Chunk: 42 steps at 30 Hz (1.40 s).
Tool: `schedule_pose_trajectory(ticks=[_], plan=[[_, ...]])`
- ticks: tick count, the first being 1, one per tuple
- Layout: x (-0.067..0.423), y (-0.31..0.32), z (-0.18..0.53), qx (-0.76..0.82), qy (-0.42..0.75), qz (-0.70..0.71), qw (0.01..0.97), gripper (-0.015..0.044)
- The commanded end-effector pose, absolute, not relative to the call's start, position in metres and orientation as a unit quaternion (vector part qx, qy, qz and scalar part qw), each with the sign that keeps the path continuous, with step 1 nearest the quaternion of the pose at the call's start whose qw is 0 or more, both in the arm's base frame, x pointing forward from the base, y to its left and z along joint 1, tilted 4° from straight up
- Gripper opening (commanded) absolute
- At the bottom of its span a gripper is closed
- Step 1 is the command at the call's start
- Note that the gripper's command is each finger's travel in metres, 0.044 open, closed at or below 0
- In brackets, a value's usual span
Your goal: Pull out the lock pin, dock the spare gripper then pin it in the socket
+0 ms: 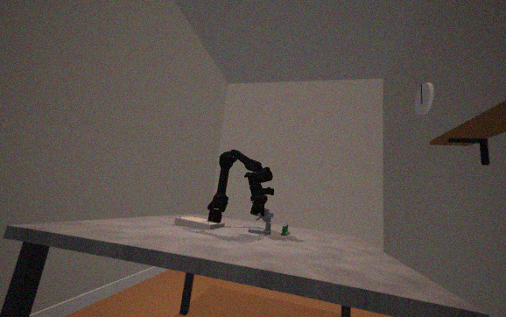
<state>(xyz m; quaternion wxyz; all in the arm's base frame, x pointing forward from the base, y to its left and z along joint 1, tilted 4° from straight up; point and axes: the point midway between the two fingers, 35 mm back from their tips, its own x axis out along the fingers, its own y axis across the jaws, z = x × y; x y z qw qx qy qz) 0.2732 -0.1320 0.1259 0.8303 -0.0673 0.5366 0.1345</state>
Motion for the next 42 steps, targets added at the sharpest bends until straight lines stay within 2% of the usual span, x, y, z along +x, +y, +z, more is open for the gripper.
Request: schedule_pose_trajectory(ticks=[1, 42], plan=[[0.271, -0.125, 0.126, -0.071, 0.55, 0.13, 0.822, 0.0], [0.227, -0.063, 0.108, -0.207, 0.717, 0.072, 0.662, 0.0]])
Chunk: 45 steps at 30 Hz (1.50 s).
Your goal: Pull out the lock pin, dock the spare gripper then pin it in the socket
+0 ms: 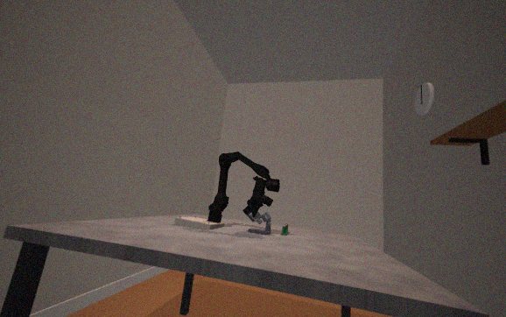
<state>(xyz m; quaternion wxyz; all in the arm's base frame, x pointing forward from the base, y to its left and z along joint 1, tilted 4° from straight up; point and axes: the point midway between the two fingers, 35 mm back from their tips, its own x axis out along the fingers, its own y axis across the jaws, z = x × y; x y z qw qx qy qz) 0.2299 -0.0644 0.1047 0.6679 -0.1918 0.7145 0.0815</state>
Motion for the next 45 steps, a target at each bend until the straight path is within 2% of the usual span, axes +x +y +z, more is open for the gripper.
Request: schedule_pose_trajectory(ticks=[1, 24, 45], plan=[[0.226, -0.062, 0.108, -0.213, 0.719, 0.071, 0.658, 0.0], [0.206, -0.047, 0.123, -0.369, 0.732, 0.028, 0.572, 0.0], [0.2, -0.03, 0.144, -0.526, 0.684, -0.014, 0.505, 0.0]])
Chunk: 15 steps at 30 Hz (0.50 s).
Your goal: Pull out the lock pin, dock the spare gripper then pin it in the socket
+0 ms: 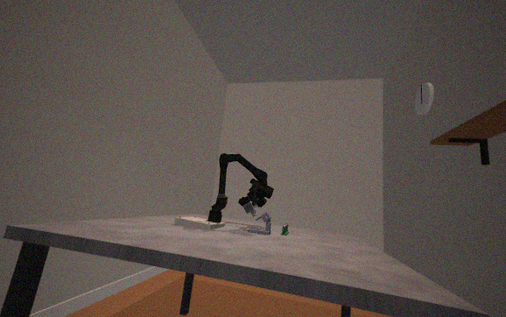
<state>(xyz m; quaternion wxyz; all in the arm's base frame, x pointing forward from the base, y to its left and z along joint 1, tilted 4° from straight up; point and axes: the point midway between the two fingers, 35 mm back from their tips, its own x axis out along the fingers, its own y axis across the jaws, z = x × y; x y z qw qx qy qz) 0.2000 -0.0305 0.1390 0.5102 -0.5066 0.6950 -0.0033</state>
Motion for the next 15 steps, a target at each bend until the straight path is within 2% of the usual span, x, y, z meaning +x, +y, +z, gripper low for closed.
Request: schedule_pose_trajectory(ticks=[1, 15], plan=[[0.2, -0.029, 0.146, -0.533, 0.68, -0.016, 0.503, 0.0], [0.203, -0.013, 0.165, -0.636, 0.61, -0.043, 0.471, 0.0]])
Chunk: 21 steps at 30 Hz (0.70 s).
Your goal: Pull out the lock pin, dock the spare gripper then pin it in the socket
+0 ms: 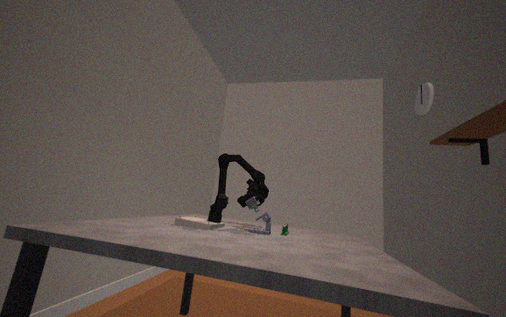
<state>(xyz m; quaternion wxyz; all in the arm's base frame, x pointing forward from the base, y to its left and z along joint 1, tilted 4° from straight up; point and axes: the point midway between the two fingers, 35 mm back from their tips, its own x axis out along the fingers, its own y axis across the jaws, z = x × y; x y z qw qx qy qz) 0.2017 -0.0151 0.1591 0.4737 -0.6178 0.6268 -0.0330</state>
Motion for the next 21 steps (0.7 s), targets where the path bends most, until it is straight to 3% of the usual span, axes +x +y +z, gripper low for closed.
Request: schedule_pose_trajectory(ticks=[1, 21], plan=[[0.203, -0.012, 0.167, -0.643, 0.604, -0.044, 0.469, 0.0], [0.214, -0.001, 0.169, -0.689, 0.569, -0.065, 0.445, 0.0]])
